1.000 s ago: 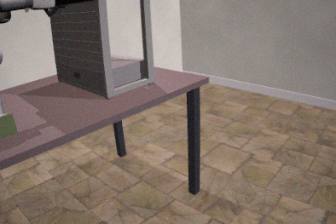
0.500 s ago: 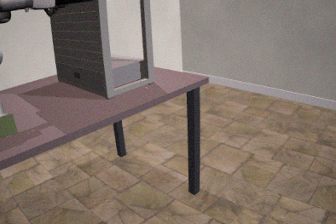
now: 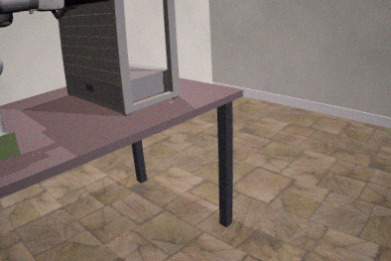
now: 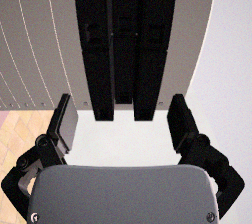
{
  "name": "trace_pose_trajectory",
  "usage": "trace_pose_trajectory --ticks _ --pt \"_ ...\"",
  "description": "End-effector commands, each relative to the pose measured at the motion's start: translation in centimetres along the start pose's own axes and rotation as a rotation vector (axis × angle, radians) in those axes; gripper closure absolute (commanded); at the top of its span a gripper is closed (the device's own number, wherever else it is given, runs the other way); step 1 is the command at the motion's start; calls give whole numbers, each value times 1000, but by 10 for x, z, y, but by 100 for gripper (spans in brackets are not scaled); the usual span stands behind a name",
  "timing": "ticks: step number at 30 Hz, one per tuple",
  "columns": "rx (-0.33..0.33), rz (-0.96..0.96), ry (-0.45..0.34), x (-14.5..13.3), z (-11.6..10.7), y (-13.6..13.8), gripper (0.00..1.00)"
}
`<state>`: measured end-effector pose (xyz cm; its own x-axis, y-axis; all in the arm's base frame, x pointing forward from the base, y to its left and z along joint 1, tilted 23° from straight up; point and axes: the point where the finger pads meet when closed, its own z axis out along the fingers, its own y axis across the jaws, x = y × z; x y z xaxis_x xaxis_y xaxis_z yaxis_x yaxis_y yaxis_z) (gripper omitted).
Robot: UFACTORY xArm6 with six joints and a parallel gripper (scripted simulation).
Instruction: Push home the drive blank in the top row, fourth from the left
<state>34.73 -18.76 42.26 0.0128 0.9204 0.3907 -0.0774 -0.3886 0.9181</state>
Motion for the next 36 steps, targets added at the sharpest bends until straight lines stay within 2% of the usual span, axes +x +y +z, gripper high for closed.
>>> trace_pose_trajectory --ticks 1,16,17,36 --pt "-2 -2 1 0 0 1 0" --pt "-2 -2 1 0 0 1 0" --pt "-2 -2 1 0 0 1 100" --pt "-2 -2 1 0 0 1 100"
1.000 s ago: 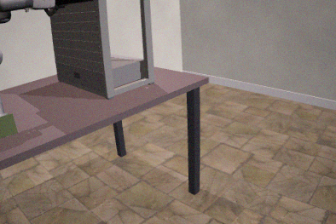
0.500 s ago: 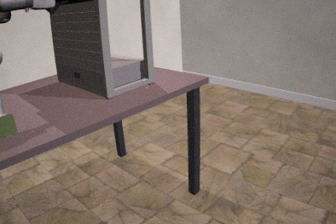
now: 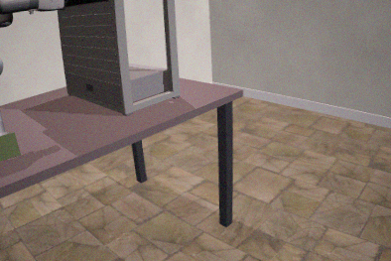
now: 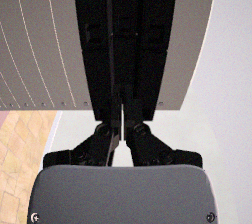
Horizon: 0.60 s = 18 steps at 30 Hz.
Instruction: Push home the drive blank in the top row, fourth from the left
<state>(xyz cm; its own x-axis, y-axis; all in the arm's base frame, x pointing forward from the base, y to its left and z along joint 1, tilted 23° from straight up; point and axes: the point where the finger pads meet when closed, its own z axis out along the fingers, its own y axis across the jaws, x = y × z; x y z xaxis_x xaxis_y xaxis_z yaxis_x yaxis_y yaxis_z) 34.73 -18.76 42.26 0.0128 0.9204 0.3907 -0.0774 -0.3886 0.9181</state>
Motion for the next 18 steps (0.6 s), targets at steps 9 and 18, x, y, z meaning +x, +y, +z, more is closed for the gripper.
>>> trace_pose_trajectory --ticks 9,18 --pt "-2 -2 1 0 0 1 100" --pt "-2 -2 1 -2 -3 5 100"
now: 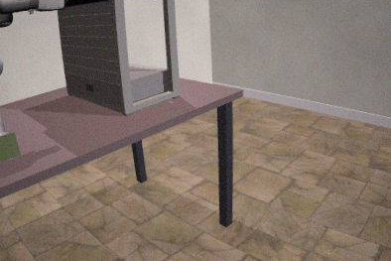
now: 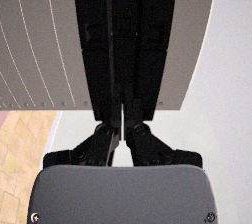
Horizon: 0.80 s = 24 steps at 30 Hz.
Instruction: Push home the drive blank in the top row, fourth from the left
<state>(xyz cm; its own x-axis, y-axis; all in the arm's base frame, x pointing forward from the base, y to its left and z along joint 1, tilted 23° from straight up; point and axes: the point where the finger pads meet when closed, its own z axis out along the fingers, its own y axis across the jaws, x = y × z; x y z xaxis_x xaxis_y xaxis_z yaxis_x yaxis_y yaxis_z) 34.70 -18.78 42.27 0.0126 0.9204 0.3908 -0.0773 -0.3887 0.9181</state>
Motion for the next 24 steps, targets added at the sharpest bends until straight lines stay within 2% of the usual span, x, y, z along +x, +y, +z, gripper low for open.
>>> trace_pose_trajectory --ticks 1,9,14,19,24 --pt "-2 -2 0 -2 -3 5 100" --pt "-2 -2 0 -19 -24 28 100" --pt "-2 -2 0 -22 -28 32 100" --pt "-2 -2 0 -22 -24 32 100" --pt "-2 -2 0 -22 -1 32 100"
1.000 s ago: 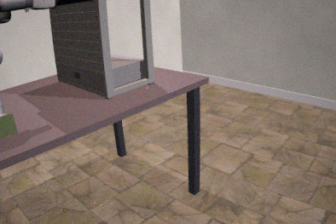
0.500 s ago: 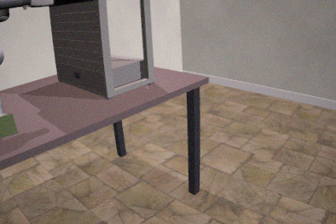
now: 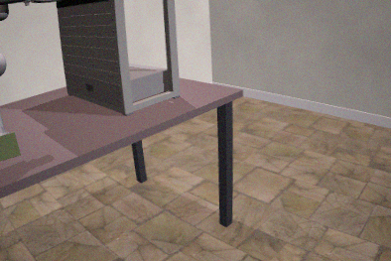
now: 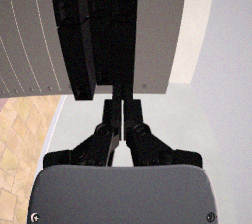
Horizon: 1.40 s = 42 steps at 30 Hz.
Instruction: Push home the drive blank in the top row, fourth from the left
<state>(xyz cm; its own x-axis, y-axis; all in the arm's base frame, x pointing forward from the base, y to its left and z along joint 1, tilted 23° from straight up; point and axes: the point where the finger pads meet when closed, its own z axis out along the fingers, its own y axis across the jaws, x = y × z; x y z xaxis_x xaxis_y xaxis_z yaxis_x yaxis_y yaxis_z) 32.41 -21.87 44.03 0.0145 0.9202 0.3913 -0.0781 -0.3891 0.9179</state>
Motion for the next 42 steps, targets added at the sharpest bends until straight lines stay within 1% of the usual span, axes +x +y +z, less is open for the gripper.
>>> trace_pose_trajectory --ticks 1,4,6,20,27,42 --pt "-1 -2 2 0 25 2 100" --pt "-1 -2 2 0 40 2 100" --pt "-1 -2 2 0 45 2 100" --pt "-1 -2 2 0 46 2 100" --pt "-1 -2 2 0 55 2 100" --pt "-1 -2 2 0 59 2 100"
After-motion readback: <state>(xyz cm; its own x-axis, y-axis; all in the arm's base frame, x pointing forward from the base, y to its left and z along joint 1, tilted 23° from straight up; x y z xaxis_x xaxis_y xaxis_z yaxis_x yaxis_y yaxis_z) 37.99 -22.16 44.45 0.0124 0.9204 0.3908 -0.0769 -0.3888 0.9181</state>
